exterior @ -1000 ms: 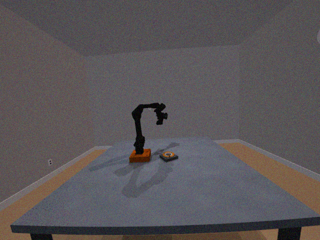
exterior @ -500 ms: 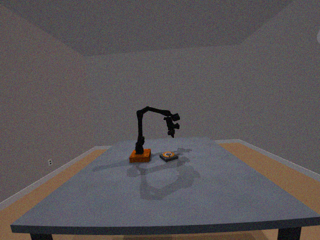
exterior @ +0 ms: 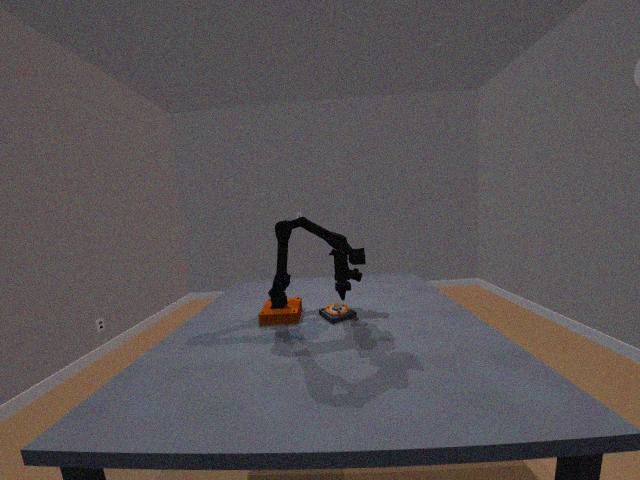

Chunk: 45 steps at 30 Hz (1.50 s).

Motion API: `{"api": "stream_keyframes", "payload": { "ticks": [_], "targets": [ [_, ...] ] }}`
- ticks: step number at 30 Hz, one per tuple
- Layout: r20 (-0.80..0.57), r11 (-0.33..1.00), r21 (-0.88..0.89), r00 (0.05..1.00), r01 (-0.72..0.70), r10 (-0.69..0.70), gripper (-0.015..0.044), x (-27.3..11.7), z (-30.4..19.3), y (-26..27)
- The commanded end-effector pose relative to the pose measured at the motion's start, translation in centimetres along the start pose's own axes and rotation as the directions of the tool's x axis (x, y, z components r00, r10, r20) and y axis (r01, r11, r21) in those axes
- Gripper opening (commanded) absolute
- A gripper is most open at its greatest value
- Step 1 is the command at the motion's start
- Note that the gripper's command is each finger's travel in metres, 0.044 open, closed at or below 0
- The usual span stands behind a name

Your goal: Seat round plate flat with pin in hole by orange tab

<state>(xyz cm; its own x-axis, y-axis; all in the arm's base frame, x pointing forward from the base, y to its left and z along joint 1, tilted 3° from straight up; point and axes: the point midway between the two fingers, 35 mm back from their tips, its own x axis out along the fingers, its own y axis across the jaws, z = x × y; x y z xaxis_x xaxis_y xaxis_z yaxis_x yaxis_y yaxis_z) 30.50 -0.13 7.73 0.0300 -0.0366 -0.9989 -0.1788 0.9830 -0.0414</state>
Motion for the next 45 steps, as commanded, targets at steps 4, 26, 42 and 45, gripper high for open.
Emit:
{"api": "stream_keyframes", "payload": {
  "ticks": [4, 26, 42, 45],
  "targets": [
    [-0.007, 1.000, -0.011, 1.000, 0.006, -0.006, 0.0000, 2.0, -0.1, -0.4],
    [-0.009, 1.000, -0.012, 1.000, 0.007, -0.007, 0.0000, 5.0, -1.9, -1.1],
    [-0.010, 1.000, -0.012, 1.000, 0.007, -0.007, 0.0000, 5.0, -3.0, -1.2],
    [-0.010, 1.000, -0.012, 1.000, 0.007, -0.007, 0.0000, 5.0, -3.1, -1.2]
  ]
}}
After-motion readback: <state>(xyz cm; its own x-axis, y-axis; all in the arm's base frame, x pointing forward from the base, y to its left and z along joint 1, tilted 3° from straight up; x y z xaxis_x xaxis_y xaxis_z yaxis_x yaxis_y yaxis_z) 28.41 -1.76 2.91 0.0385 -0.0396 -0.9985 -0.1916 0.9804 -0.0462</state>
